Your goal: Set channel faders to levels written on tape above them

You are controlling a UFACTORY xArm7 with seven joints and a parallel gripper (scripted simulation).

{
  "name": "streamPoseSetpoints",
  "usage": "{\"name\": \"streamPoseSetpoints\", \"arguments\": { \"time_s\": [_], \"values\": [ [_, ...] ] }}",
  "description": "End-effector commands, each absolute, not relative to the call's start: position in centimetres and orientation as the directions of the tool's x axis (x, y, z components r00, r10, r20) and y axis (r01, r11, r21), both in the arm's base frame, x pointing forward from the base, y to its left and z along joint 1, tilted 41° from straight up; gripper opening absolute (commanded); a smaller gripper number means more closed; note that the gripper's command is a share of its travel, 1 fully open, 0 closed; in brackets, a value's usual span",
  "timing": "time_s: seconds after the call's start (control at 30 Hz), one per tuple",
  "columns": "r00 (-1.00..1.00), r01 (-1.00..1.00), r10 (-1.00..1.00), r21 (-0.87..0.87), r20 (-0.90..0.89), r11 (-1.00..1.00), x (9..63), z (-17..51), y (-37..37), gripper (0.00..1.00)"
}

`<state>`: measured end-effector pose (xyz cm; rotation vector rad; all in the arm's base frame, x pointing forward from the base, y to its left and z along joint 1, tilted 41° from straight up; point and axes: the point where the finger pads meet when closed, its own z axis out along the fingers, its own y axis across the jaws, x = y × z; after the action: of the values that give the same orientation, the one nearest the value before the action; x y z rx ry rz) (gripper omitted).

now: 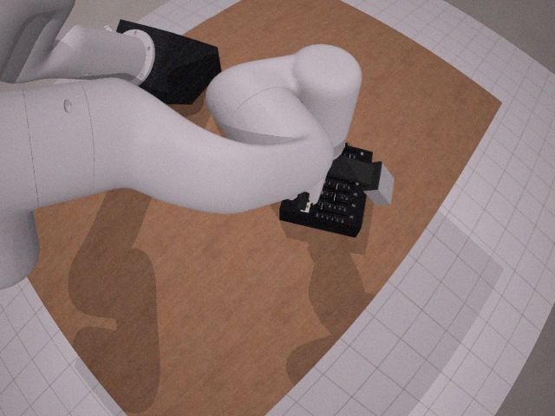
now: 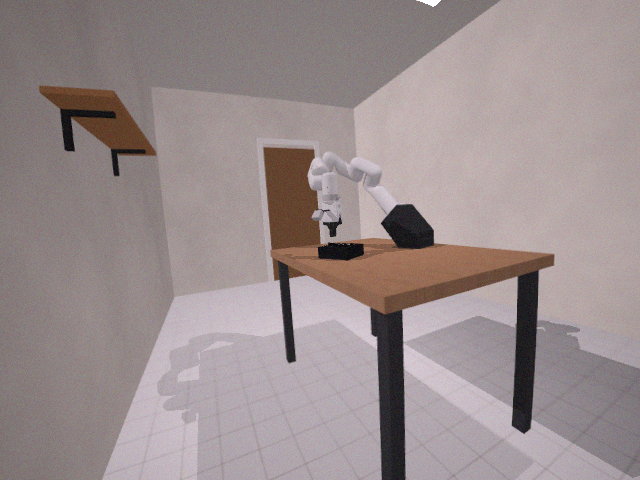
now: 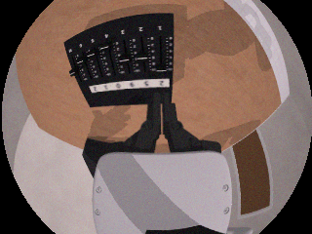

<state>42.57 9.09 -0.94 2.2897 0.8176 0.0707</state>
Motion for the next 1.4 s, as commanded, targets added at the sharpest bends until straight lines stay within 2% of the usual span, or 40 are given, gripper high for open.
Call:
{"name": "streamPoseSetpoints", "arguments": {
  "time_s": [0.0,1.37],
  "values": [
    [0.798,0.538,0.578,0.630,-0.167,-0.560,42.7,-0.9,9.2,0.00],
    [0.798,0.538,0.579,0.630,-0.167,-0.560,43.4,-2.4,8.0,0.00]
  ]
}}
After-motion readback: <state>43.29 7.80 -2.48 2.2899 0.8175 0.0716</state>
